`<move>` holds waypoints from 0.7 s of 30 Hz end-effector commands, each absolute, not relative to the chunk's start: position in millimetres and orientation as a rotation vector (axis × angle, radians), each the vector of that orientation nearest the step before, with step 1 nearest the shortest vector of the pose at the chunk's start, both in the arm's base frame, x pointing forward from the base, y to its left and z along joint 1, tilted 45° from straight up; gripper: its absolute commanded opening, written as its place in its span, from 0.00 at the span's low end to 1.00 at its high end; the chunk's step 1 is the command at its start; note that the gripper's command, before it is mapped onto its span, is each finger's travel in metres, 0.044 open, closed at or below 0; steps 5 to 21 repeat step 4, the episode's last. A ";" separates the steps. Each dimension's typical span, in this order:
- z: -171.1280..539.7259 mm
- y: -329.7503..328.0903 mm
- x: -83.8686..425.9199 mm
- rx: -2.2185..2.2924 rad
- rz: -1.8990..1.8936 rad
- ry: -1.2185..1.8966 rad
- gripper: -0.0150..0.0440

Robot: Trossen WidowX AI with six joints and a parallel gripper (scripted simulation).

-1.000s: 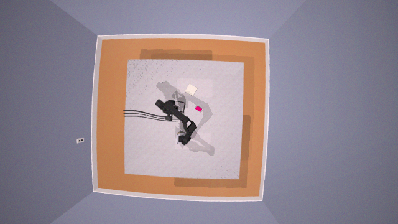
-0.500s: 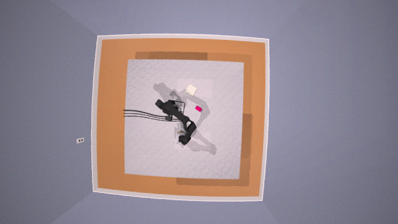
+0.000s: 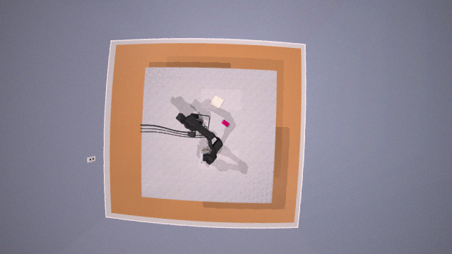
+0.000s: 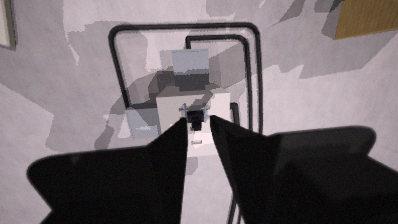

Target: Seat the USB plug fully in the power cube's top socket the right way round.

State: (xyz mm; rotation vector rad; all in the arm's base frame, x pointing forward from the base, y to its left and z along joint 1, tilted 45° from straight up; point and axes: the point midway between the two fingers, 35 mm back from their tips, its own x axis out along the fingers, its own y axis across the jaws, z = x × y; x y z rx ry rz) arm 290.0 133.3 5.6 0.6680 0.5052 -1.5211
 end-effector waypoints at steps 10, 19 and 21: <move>11.0 139.6 290.9 0.679 -1.522 0.505 0.42; 11.0 139.6 290.9 0.679 -1.522 0.505 0.42; 11.0 139.6 290.9 0.679 -1.522 0.505 0.42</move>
